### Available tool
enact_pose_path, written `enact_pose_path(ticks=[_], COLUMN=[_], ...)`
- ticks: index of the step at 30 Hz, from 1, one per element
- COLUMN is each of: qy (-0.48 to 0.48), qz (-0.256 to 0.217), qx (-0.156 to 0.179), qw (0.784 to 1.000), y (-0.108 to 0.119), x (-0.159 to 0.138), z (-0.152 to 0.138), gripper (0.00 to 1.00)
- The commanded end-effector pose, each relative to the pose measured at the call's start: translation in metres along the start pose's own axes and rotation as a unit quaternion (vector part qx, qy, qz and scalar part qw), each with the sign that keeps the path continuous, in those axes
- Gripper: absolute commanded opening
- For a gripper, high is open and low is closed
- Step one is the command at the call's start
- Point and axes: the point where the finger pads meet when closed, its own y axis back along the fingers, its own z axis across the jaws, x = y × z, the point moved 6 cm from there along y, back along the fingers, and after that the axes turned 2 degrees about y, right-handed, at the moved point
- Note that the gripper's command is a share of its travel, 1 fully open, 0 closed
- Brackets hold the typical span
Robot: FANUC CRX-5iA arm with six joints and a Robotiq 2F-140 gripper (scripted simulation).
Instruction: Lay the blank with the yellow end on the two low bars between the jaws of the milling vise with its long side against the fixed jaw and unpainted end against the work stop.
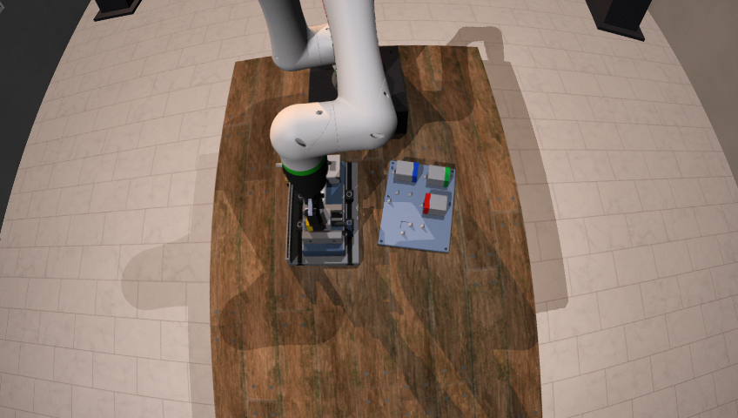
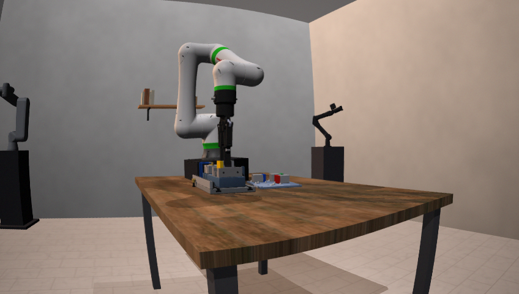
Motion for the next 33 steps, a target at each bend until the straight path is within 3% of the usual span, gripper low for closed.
enact_pose_path(ticks=[1,33], qy=[0.000,0.000], qz=[0.000,0.000], qx=[-0.001,-0.001], qw=[1.000,1.000], y=[0.0005,-0.0026], x=[-0.0001,0.0005], z=[0.0005,0.0010], gripper=[0.10,0.10])
